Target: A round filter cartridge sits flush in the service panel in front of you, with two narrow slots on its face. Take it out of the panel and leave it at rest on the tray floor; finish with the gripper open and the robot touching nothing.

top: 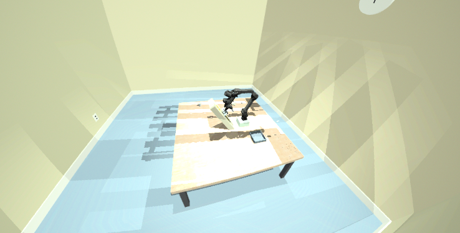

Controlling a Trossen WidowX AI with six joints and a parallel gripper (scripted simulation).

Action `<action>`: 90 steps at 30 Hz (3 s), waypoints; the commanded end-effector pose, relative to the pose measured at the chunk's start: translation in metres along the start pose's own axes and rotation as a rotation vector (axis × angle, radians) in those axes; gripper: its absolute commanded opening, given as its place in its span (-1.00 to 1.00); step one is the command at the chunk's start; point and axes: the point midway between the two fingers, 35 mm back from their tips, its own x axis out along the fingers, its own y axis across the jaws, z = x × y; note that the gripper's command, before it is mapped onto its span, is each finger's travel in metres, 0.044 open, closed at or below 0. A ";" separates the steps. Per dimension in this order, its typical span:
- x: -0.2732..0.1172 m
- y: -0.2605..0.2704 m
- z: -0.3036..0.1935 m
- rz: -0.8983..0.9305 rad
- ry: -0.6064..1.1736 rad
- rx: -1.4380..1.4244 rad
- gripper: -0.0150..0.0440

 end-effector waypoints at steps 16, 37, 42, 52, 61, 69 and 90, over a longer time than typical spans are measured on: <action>-0.071 0.004 0.004 0.001 -0.005 0.001 -0.49; -0.058 0.068 0.005 0.006 0.002 0.005 -0.49; -0.057 0.085 0.004 0.008 -0.005 0.005 -0.49; -0.057 0.113 -0.011 0.118 0.005 -0.184 -0.49; -0.059 0.155 -0.036 0.247 0.007 -0.403 -0.49; -0.064 0.188 -0.063 0.362 0.006 -0.599 -0.49; -0.081 0.238 -0.129 0.589 -0.007 -0.976 -0.49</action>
